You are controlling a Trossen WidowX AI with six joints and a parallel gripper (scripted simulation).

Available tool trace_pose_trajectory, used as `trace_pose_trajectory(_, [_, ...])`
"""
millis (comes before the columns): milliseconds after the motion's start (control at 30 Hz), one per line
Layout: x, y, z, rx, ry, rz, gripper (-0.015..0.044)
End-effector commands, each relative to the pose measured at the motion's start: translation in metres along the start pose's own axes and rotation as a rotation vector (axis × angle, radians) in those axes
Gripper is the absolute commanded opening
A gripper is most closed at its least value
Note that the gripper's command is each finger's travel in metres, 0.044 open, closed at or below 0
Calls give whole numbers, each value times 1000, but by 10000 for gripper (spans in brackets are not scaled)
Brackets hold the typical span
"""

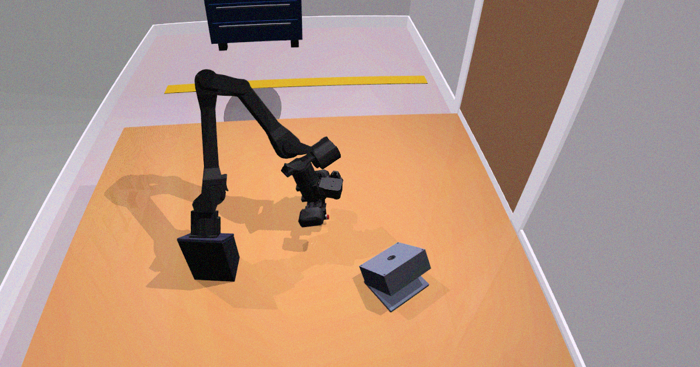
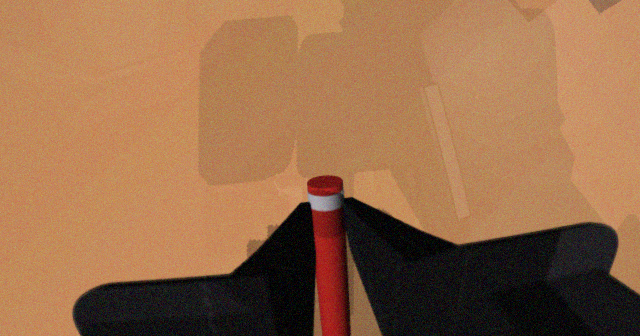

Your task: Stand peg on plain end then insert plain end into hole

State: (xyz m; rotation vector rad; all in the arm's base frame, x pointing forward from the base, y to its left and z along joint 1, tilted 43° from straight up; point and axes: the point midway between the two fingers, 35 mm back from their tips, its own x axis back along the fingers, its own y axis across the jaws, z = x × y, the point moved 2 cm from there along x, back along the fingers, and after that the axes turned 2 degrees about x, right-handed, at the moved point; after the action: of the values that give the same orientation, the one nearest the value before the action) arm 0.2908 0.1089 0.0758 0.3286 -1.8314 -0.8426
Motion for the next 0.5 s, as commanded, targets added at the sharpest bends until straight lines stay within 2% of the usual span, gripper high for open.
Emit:
trace_pose_trajectory(0, [4, 2, 1, 0, -40, -3, 49])
trace_pose_trajectory(467, [11, 2, 8, -1, -161, 1, 49])
